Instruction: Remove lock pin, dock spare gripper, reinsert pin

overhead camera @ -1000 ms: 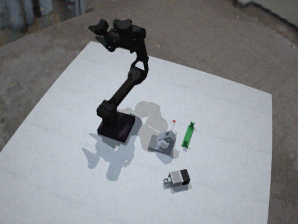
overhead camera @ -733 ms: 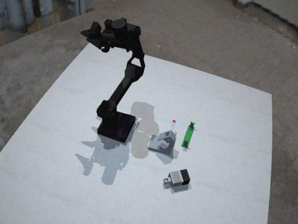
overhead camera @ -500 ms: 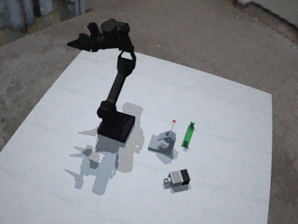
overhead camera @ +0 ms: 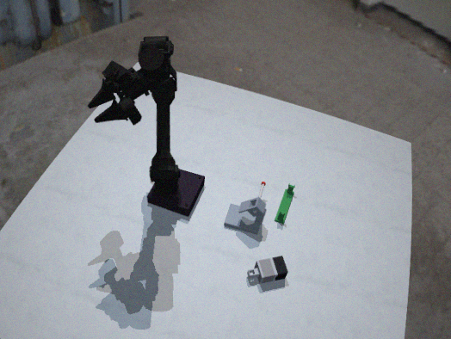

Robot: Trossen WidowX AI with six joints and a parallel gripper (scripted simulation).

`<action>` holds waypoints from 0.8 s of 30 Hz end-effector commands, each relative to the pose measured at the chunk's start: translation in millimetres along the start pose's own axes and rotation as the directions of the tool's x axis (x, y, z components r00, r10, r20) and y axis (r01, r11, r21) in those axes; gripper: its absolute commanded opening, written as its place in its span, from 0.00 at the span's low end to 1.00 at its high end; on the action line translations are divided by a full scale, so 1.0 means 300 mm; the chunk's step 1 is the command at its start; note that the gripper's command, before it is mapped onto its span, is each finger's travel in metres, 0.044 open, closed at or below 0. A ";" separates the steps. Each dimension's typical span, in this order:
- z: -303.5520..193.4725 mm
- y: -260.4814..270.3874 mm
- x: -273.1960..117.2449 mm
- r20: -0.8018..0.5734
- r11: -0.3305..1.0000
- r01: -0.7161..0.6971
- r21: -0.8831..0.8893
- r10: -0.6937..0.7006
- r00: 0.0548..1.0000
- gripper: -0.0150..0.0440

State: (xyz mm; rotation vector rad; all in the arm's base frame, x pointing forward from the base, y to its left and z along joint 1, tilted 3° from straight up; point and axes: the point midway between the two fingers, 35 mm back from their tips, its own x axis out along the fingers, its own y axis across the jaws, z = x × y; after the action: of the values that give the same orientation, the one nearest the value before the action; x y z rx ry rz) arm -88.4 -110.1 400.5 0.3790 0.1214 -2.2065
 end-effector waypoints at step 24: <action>-0.397 0.757 -0.258 -0.589 -0.151 -0.604 -0.782 0.495 0.639 0.76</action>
State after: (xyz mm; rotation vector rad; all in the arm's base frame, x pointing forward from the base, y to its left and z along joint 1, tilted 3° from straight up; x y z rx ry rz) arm 135.7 -175.2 332.0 -0.1706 1.1352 -0.9373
